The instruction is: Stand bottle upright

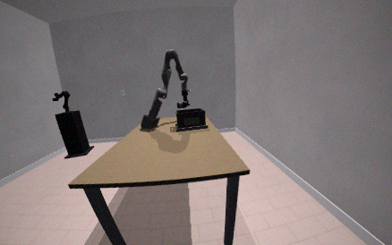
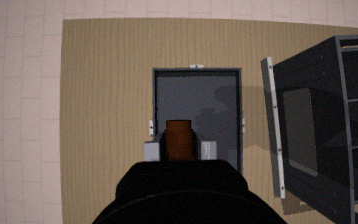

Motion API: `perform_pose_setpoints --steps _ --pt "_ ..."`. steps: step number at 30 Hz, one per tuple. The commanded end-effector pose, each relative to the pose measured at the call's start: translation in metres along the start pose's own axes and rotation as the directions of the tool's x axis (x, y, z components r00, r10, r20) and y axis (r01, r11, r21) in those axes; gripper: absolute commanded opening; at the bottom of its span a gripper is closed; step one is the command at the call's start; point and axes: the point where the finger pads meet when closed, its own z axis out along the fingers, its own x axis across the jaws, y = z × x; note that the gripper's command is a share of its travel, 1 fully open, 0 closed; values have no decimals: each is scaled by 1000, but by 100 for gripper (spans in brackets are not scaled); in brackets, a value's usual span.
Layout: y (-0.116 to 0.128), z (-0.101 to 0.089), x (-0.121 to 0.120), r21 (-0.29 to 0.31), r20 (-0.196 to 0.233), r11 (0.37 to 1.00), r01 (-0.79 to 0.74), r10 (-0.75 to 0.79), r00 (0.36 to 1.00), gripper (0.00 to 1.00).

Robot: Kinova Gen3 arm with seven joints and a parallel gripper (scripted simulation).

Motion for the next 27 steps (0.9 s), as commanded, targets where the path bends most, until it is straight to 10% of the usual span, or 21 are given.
perform_pose_setpoints --steps 1,27 --pt "0 0 0 1 1 1000 0 0 1000 0" --pt "0 0 0 0 1 970 -244 244 970 0"
